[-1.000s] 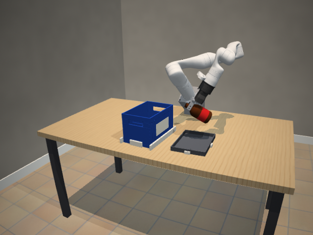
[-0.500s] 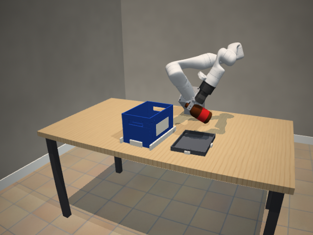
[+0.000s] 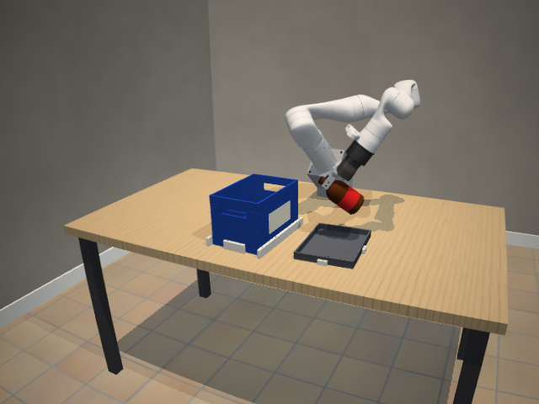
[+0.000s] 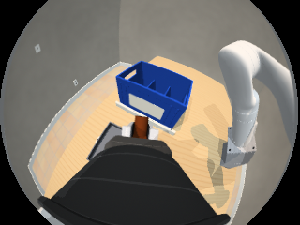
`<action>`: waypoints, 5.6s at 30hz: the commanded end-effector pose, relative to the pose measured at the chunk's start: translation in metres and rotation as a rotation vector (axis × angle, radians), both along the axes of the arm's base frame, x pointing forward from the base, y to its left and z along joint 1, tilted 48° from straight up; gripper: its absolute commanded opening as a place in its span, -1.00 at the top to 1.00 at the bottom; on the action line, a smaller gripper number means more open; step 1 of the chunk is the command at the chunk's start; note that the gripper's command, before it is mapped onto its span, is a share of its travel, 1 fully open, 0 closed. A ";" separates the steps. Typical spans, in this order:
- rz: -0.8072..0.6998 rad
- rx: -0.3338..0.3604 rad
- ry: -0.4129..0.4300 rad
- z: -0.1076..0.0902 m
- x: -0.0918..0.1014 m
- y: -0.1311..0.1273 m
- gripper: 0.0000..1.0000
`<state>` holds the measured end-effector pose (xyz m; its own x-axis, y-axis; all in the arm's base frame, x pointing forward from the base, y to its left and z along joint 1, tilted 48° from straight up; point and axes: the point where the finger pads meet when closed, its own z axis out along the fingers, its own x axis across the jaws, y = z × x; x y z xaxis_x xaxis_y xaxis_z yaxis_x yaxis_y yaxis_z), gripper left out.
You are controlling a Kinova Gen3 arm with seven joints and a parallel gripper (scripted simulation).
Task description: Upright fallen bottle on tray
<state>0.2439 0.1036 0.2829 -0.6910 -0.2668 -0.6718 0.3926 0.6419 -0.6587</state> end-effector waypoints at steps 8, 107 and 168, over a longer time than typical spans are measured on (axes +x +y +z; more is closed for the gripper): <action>-0.050 -0.044 -0.018 -0.001 -0.002 -0.001 1.00; -0.172 -0.172 -0.068 -0.001 -0.002 0.000 1.00; -0.246 -0.249 -0.098 -0.002 -0.002 0.001 1.00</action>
<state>0.2446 0.1059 0.2816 -0.6909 -0.2705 -0.6704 0.5693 0.3680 -0.7352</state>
